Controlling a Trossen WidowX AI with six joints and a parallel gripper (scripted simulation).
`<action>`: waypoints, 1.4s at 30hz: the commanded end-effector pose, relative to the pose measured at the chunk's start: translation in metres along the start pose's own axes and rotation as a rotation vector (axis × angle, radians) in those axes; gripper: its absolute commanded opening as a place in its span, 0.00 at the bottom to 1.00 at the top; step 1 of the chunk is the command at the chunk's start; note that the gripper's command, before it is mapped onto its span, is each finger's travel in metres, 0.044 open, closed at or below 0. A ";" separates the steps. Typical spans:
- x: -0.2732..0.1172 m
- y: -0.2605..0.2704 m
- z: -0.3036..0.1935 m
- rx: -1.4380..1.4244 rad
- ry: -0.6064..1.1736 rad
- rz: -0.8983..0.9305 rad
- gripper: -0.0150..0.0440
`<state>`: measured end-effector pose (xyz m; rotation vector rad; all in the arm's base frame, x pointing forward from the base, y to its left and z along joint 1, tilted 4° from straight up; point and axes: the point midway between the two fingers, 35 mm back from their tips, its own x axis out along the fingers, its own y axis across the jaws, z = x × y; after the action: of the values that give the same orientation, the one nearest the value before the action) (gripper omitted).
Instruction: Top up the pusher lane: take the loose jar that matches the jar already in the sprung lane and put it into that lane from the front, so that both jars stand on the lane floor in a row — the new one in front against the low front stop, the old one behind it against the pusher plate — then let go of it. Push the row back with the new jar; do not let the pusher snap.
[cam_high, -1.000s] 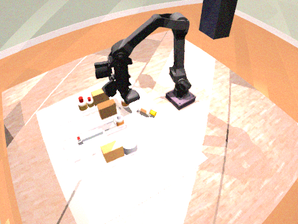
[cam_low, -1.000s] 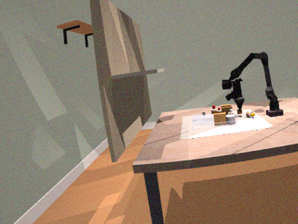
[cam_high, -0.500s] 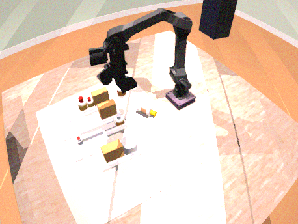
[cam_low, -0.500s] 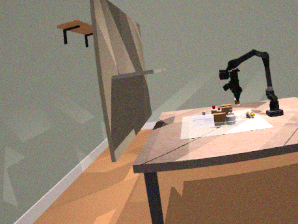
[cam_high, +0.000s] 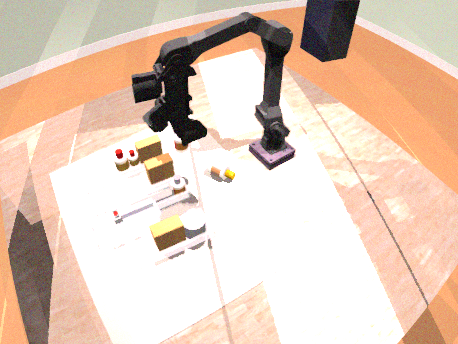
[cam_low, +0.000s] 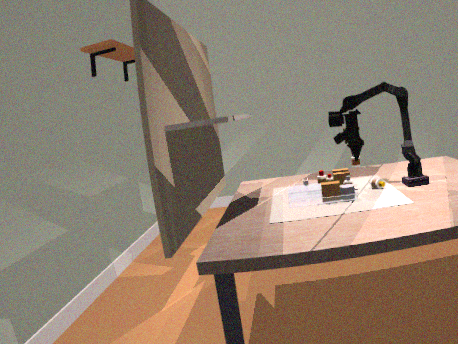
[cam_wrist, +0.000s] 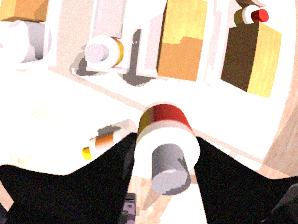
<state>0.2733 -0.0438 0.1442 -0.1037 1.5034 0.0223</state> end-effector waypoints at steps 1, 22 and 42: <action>0.011 0.017 0.005 0.013 0.004 -0.002 0.25; 0.059 0.068 0.009 0.056 0.004 0.002 0.25; 0.064 0.068 0.014 0.056 0.003 0.002 0.25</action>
<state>0.2832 0.0226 0.0770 -0.0549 1.5096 -0.0130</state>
